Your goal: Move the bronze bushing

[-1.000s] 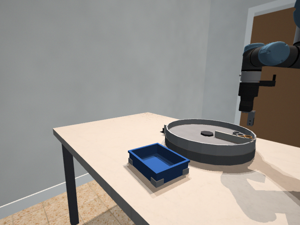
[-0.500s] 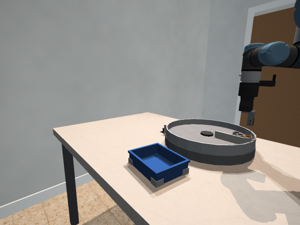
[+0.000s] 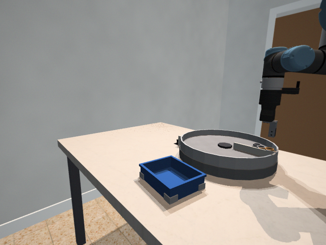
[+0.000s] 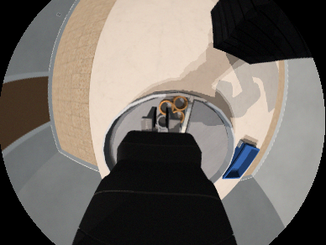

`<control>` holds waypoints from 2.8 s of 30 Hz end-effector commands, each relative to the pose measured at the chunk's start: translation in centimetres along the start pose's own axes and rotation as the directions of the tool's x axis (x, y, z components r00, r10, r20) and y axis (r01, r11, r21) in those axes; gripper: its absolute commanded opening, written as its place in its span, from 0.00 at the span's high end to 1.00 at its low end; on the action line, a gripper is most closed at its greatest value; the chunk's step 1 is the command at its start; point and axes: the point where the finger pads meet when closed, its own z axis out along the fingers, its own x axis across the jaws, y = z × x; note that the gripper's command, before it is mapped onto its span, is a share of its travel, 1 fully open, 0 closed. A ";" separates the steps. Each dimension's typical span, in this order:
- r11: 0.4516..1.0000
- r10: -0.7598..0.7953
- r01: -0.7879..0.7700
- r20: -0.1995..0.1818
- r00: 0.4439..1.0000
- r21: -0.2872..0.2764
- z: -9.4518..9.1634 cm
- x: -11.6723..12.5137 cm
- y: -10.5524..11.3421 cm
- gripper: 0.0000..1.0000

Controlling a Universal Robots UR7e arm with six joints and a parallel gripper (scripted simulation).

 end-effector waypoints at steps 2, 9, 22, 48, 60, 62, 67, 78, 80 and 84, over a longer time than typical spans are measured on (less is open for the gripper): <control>1.000 0.000 0.000 0.001 1.000 -0.001 0.0 0.0 0.0 0.58; 1.000 0.000 0.000 0.001 1.000 -0.001 0.0 0.0 0.0 0.60; 1.000 0.000 0.000 0.001 1.000 -0.001 0.0 0.0 0.0 0.60; 1.000 0.000 0.000 0.001 1.000 -0.001 0.0 0.0 0.0 0.60; 1.000 -0.003 0.003 0.001 1.000 -0.002 1.9 0.0 0.0 0.60; 1.000 -0.003 0.003 0.001 1.000 -0.002 1.9 0.0 0.0 0.60; 1.000 -0.003 0.003 0.001 1.000 -0.002 1.9 0.0 0.0 0.60; 1.000 -0.006 0.006 0.001 1.000 -0.002 3.8 -0.1 0.0 0.60; 1.000 -0.006 0.006 0.001 1.000 -0.002 3.8 -0.1 0.0 0.60; 1.000 -0.006 0.006 0.001 1.000 -0.002 3.8 -0.1 0.0 0.60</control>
